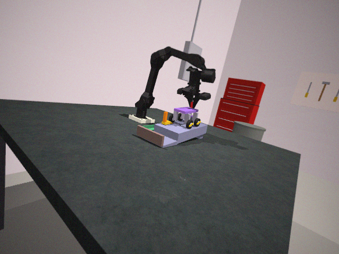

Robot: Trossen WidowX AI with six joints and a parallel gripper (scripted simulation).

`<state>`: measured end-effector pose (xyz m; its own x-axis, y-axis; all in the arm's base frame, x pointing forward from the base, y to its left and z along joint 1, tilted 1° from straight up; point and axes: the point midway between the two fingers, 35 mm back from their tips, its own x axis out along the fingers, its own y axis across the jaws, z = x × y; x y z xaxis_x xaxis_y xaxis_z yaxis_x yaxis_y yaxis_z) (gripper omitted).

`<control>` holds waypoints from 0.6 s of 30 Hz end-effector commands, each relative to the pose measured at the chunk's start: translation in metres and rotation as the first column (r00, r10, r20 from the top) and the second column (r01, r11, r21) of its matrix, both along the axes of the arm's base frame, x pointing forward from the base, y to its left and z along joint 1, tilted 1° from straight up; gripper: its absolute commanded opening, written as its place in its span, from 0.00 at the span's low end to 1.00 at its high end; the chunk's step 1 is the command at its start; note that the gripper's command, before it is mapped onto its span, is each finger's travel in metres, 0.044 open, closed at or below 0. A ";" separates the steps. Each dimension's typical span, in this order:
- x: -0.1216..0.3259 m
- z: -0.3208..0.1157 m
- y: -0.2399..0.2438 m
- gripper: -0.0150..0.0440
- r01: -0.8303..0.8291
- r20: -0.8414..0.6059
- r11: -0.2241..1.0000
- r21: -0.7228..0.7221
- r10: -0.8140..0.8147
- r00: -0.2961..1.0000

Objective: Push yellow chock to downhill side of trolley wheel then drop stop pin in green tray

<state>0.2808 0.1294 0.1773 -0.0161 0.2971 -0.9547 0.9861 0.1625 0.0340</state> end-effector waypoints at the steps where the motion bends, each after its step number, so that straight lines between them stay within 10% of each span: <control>1: 0.000 0.005 0.001 0.25 -0.005 0.007 1.000 0.009 0.005 1.000; 18: 0.001 0.015 0.003 0.25 -0.005 0.007 1.000 0.009 0.005 1.000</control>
<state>0.2806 0.1307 0.1895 -0.0125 0.3001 -0.9538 0.9853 0.1664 0.0395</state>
